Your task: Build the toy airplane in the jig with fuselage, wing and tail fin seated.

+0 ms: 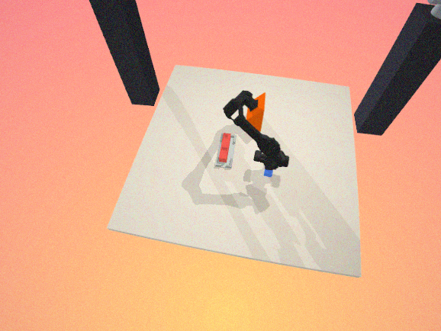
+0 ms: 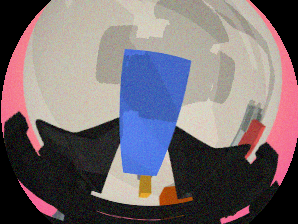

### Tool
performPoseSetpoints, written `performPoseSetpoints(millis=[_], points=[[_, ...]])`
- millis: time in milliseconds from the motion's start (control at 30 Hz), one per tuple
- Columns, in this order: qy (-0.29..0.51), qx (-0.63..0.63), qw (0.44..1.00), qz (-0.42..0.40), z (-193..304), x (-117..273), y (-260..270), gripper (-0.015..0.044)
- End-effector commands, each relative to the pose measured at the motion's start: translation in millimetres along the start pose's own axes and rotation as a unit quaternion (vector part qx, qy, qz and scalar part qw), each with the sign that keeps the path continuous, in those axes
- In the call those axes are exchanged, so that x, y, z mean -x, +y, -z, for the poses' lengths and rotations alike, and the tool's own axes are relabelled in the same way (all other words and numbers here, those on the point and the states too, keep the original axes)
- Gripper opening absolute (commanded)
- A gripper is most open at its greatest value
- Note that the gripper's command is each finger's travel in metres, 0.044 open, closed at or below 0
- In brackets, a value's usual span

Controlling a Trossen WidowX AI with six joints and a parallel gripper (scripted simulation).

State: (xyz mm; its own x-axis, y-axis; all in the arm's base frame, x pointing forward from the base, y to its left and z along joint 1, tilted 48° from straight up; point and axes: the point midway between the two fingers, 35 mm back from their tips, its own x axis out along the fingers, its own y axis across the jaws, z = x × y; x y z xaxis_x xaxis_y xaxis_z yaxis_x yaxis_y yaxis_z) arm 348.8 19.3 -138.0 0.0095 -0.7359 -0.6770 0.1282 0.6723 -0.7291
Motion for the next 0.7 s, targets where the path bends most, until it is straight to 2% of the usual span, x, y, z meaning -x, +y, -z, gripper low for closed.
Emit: performPoseSetpoints(millis=[0, 100, 300, 667], points=[[0.000, 0.003, 1.000, 0.003, 1, -1, -1, 0.0170], [0.000, 0.003, 1.000, 0.003, 1, -1, -1, 0.0150], [-0.013, 0.001, 1.000, -0.006, -4, 7, 4, 0.0000], [-0.025, 0.000, 1.000, -0.017, -10, 34, 11, 0.0000]])
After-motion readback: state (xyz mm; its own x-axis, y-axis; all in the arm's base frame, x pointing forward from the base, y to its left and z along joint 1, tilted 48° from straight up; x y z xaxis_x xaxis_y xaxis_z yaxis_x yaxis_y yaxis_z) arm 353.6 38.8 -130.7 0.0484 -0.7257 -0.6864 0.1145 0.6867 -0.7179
